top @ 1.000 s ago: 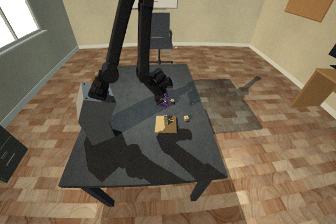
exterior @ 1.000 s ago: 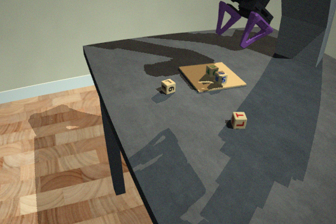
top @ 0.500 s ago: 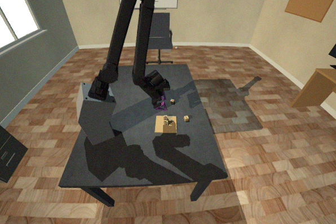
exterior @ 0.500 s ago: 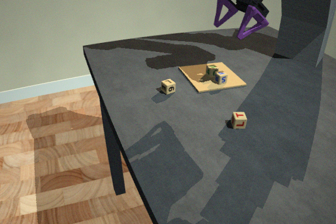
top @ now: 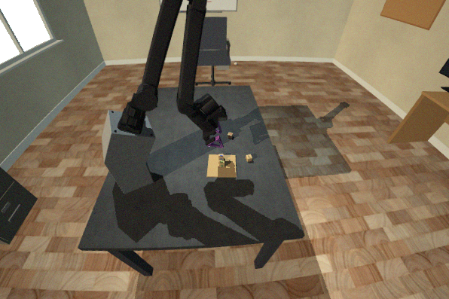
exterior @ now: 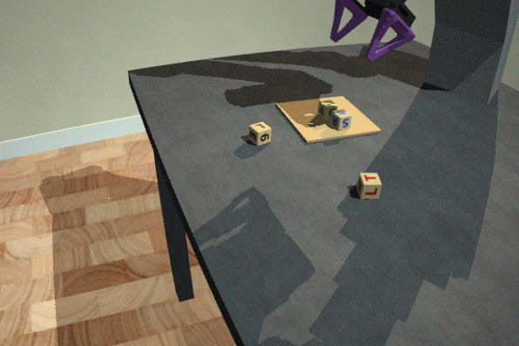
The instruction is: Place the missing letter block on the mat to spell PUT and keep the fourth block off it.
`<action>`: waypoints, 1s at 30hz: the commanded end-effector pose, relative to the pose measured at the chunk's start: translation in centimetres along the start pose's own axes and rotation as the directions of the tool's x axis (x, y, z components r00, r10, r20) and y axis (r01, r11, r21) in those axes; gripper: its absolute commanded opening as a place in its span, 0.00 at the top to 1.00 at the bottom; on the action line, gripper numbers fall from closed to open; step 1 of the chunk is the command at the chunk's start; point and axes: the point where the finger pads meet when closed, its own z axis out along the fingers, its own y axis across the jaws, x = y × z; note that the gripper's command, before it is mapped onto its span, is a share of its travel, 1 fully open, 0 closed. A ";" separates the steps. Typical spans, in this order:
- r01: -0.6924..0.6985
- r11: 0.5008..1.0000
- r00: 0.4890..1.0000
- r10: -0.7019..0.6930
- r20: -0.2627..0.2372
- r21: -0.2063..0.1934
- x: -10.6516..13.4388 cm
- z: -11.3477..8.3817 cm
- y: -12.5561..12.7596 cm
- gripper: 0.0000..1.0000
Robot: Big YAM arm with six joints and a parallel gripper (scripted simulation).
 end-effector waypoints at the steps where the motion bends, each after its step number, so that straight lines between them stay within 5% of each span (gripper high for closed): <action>1: 0.013 1.000 1.000 -0.013 -0.005 0.006 0.4 -0.1 -0.3 0.00; 25: 0.013 1.000 1.000 -0.013 -0.005 0.006 0.4 -0.1 -0.3 0.00; 30: 0.009 1.000 1.000 -0.009 -0.009 0.012 -3.5 3.8 -0.7 0.00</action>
